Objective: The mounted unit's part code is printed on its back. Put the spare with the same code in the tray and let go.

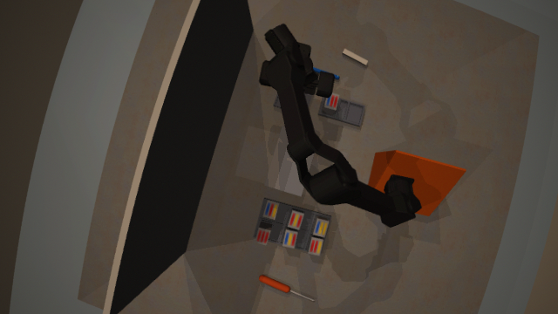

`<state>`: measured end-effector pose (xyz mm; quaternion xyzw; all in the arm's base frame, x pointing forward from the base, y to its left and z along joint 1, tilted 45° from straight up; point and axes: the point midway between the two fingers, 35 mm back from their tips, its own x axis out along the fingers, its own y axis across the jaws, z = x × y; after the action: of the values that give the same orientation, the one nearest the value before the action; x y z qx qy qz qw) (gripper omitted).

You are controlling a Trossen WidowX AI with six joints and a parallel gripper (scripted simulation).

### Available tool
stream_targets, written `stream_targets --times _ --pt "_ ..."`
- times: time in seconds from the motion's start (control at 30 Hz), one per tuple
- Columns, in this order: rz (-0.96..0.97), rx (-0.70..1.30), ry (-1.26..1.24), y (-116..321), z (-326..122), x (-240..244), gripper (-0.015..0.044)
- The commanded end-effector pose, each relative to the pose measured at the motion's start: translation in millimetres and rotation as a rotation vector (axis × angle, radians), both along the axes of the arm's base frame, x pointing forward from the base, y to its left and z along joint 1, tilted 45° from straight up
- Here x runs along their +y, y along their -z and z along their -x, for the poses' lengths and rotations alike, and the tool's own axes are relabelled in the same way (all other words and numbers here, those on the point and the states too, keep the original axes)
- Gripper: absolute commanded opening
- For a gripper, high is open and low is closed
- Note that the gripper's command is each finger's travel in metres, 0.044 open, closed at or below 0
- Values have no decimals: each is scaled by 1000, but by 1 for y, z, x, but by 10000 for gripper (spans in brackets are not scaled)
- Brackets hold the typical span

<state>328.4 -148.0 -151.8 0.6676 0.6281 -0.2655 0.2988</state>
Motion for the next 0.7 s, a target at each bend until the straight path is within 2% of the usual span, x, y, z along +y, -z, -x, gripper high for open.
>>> stream_targets --times 0.0,0.67 --pt "-12 12 4 4 4 6 0" --pt "-13 12 4 10 5 13 0"
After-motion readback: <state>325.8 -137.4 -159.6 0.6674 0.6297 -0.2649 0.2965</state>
